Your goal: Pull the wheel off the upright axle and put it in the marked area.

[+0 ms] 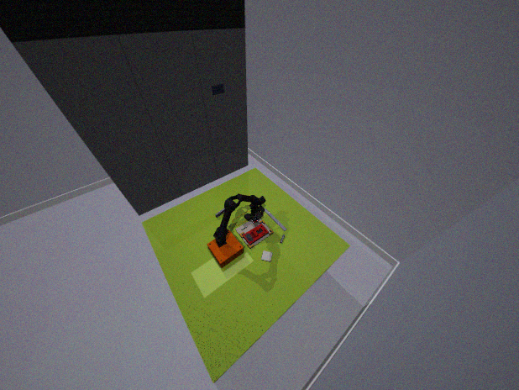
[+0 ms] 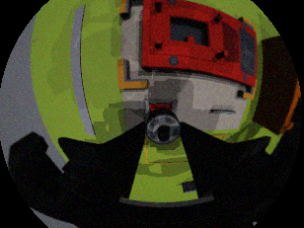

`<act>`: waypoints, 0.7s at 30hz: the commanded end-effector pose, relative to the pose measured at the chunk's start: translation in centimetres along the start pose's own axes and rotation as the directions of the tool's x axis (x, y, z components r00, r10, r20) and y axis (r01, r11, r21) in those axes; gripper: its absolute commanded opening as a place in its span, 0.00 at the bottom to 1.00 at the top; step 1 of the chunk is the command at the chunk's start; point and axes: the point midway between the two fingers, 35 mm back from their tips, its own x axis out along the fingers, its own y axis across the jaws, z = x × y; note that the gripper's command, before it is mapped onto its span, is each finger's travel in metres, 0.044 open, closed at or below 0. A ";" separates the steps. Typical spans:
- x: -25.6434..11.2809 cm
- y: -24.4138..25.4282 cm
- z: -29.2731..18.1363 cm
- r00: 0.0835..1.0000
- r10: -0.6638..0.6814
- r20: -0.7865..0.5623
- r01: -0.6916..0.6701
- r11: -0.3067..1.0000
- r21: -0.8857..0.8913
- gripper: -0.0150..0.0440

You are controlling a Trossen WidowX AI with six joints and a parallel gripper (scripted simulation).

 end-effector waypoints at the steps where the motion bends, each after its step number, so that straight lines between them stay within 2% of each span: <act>1: -0.2 -0.1 0.0 1.000 -0.003 0.000 0.003 1.000 0.000 0.25; 21: -0.9 -0.1 0.0 1.000 -0.001 -0.001 0.001 1.000 0.000 0.25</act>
